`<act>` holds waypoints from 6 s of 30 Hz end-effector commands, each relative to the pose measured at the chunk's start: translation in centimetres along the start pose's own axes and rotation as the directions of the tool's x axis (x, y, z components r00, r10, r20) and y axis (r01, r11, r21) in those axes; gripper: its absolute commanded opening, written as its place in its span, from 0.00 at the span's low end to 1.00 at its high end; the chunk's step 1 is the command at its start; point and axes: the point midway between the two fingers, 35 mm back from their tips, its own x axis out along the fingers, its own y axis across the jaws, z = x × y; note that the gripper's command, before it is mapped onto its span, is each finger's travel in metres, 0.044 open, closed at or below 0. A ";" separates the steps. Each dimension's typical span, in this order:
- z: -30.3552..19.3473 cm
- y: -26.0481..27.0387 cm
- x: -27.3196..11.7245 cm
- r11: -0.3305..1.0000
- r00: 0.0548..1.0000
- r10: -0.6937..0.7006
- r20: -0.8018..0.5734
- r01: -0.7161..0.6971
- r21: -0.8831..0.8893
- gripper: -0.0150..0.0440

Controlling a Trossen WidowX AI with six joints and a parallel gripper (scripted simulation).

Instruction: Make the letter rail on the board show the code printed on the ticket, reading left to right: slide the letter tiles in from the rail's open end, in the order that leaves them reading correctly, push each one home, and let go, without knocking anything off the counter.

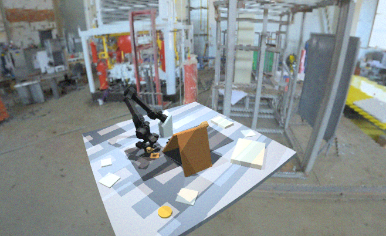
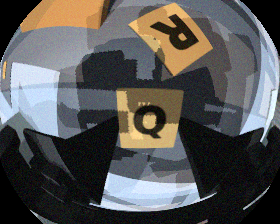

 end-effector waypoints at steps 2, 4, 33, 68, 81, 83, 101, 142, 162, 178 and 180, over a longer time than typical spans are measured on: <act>0.0 0.0 -0.4 1.000 1.000 -0.004 -0.001 0.004 0.005 0.25; 0.0 0.0 -0.5 1.000 1.000 -0.004 -0.001 0.004 0.005 0.25; 0.1 0.5 -2.0 1.000 1.000 -0.003 0.000 0.003 0.005 0.25; 10.4 -5.4 -8.8 0.948 0.844 -0.213 0.492 0.056 0.315 0.25; 14.4 -8.1 -14.2 0.910 0.654 -0.315 0.688 0.000 0.416 0.25; 14.4 -8.0 -14.2 0.910 0.654 -0.315 0.688 0.000 0.416 0.25; 14.5 -7.8 -14.2 0.910 0.654 -0.315 0.688 0.000 0.416 0.25; 15.3 -5.7 -13.9 0.910 0.654 -0.313 0.688 -0.001 0.415 0.25; 15.8 -4.8 -13.9 0.910 0.655 -0.313 0.688 -0.001 0.415 0.25; 16.1 -4.1 -13.9 0.910 0.655 -0.313 0.688 -0.002 0.415 0.25; 16.1 -4.0 -13.9 0.910 0.655 -0.313 0.688 -0.002 0.415 0.25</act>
